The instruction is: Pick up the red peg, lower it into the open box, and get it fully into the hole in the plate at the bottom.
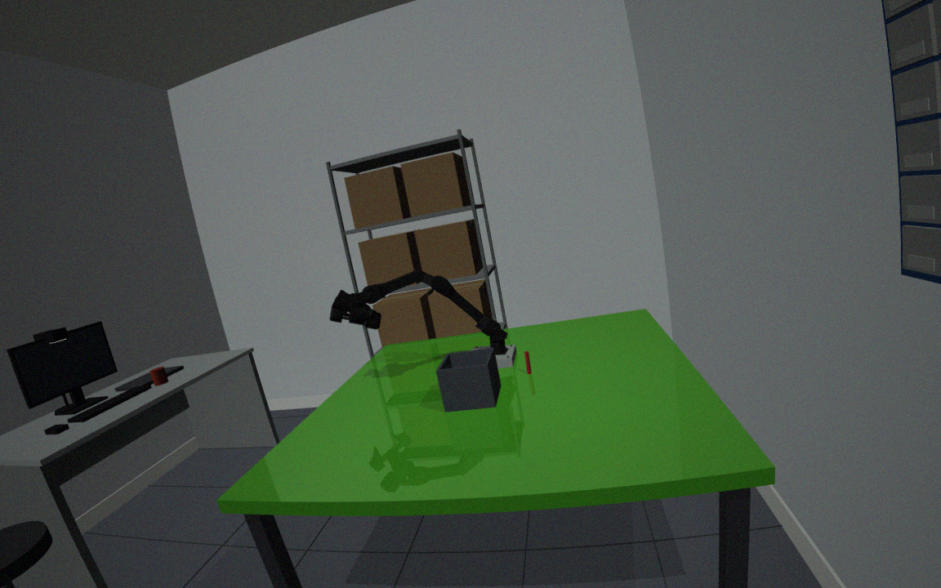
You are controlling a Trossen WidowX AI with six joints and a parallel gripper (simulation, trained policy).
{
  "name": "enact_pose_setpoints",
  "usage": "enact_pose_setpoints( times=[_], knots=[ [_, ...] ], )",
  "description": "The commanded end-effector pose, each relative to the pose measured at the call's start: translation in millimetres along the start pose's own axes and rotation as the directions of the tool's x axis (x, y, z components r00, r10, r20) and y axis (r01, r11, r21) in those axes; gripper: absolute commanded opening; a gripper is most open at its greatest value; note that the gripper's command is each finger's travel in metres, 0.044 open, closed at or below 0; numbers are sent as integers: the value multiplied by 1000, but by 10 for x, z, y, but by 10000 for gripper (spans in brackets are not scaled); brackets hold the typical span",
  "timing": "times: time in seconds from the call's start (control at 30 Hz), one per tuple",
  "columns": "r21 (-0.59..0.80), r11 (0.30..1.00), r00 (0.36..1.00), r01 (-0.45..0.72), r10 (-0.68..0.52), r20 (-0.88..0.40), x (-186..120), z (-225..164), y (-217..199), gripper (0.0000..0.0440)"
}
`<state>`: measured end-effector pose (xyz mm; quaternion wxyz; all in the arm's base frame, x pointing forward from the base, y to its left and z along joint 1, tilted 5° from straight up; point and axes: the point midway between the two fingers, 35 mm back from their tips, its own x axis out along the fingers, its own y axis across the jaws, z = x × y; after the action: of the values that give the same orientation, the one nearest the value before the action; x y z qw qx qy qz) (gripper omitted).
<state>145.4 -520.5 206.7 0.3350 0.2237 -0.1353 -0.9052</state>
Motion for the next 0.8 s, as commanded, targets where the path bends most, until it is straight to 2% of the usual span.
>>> enact_pose_setpoints(
  times=[0.0,0.03,0.2,0.4,0.57,0.77],
  knots=[
    [-3,1000,1000,-5,5,-2,-28,8,10,424],
    [-6,1000,1000,-11,11,-7,-67,7,19,440],
    [12,997,996,-71,71,-46,-368,-16,109,440],
    [113,976,972,-184,198,-127,-929,13,282,440],
    [212,939,926,-272,315,-208,-1467,73,388,440],
    [335,877,841,-346,448,-305,-2110,167,436,440]
  ],
)
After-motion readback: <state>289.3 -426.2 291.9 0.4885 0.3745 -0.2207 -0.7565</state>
